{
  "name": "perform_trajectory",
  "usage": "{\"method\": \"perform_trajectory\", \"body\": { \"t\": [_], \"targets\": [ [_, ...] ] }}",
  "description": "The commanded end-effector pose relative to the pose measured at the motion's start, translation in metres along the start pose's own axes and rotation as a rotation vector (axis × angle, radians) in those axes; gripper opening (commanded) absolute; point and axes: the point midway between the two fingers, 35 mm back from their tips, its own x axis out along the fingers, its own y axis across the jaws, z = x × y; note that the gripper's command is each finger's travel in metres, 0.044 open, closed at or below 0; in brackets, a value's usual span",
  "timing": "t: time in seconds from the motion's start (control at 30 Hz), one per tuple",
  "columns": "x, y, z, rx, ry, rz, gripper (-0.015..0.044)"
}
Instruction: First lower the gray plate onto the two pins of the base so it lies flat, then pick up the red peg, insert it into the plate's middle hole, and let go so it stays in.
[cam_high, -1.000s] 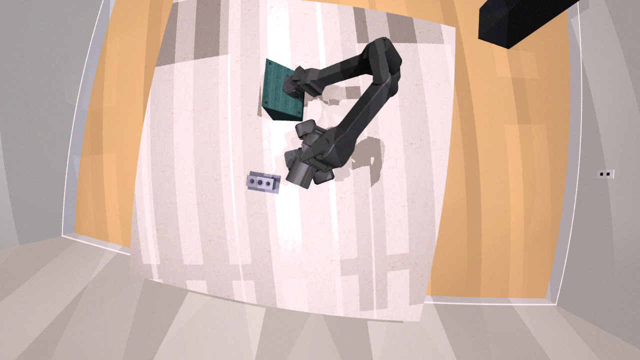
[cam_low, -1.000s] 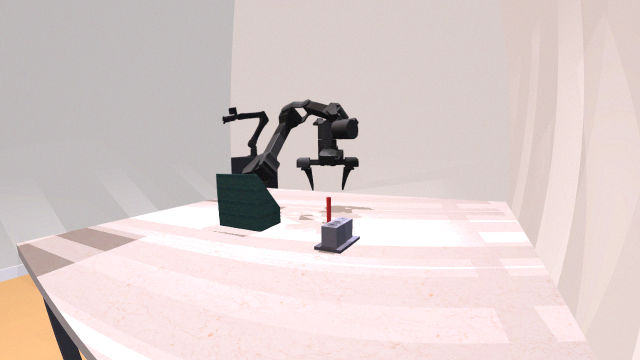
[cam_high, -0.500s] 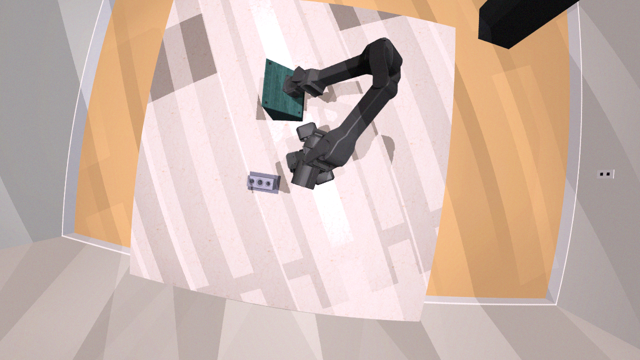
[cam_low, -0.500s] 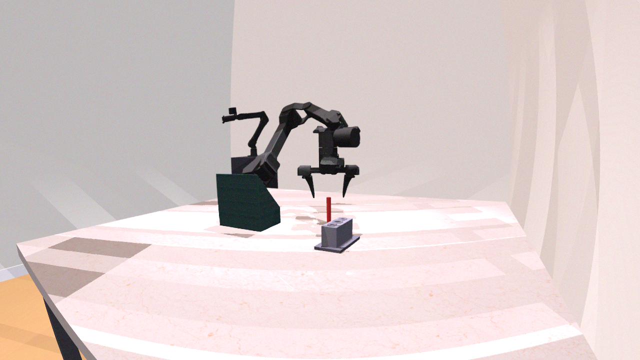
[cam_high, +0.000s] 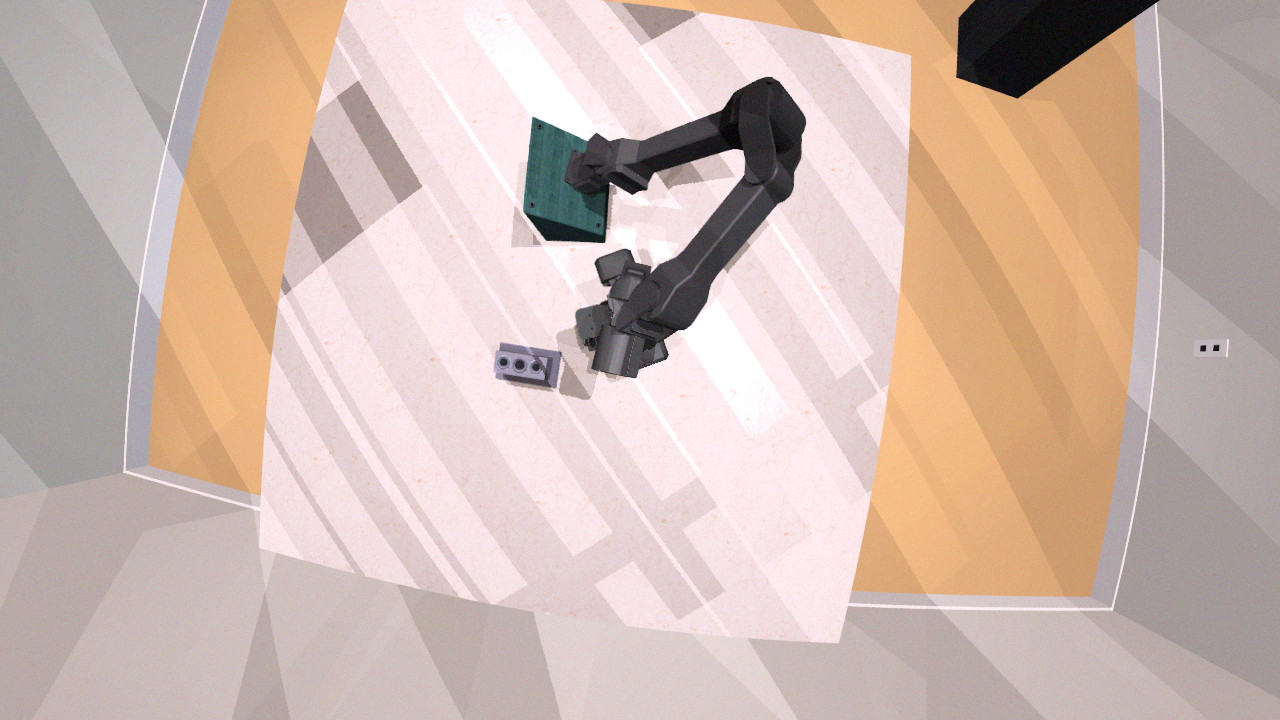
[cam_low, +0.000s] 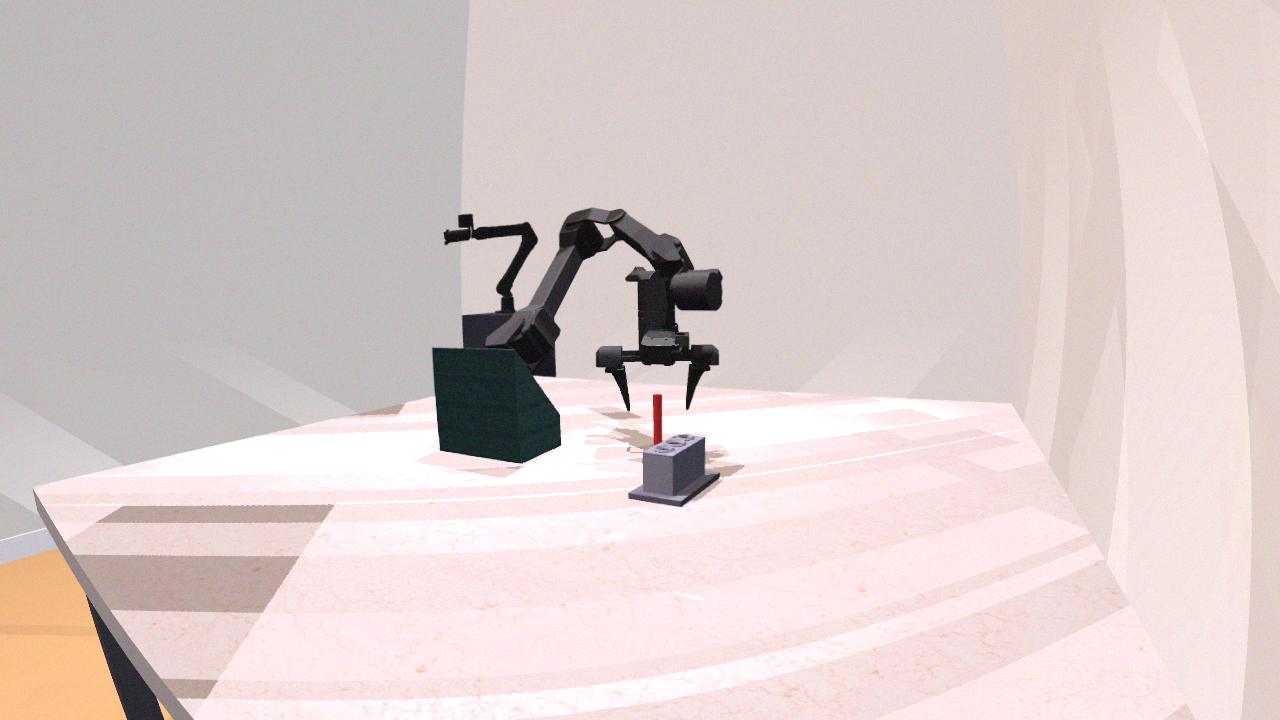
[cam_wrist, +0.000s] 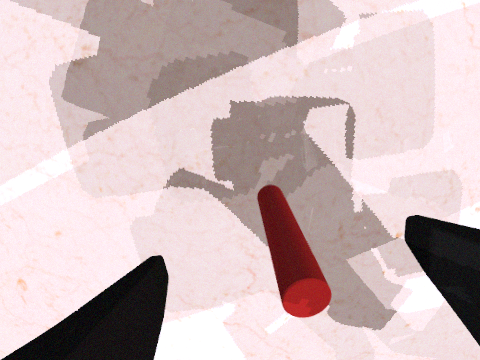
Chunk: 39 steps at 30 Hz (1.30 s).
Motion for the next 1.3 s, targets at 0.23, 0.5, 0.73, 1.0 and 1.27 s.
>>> {"method": "perform_trajectory", "body": {
  "t": [0.23,0.5,0.73,1.0,1.27],
  "targets": [
    [0.015,-0.001,-0.002,0.004,0.008,0.001,0.0440],
    [0.015,-0.001,-0.002,0.004,0.008,0.001,0.0230],
    [0.015,-0.001,-0.002,0.004,0.008,0.001,0.0066],
    [0.015,-0.001,-0.002,0.004,0.008,0.001,0.0012],
    [0.002,0.001,0.001,0.005,0.003,0.000,0.0000]
  ]
}}
